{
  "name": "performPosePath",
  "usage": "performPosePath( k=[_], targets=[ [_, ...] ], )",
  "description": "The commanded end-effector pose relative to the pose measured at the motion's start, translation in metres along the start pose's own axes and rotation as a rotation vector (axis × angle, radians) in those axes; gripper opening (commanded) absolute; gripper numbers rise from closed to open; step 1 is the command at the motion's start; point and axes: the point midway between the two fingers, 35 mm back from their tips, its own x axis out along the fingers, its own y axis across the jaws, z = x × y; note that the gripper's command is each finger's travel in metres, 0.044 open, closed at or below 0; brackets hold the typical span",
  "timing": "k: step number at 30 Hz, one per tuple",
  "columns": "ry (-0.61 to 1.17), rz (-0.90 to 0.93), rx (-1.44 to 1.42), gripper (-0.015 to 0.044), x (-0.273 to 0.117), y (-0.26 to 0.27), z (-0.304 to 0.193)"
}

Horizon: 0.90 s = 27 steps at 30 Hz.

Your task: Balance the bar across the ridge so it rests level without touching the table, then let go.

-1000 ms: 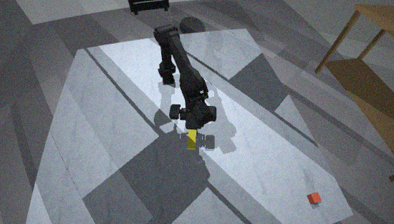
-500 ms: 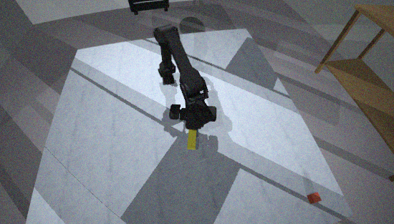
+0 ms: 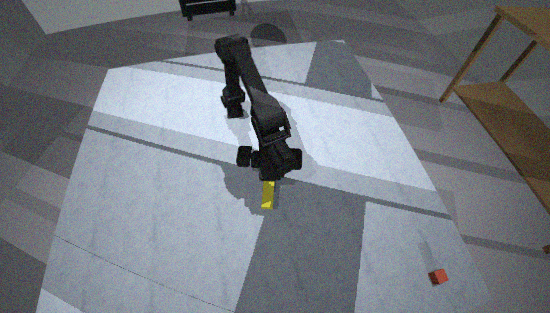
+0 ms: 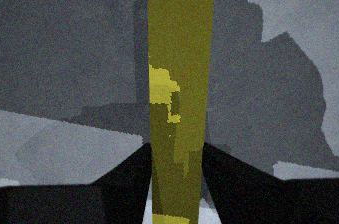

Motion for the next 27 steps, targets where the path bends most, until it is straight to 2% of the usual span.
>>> performPosePath(
  k=[1, 27],
  targets=[
    [0.003, 0.000, 0.003, 0.0000, 0.0023, -0.0002, -0.0006],
    [0.003, 0.000, 0.003, 0.0000, 0.0012, -0.0002, -0.0009]
  ],
)
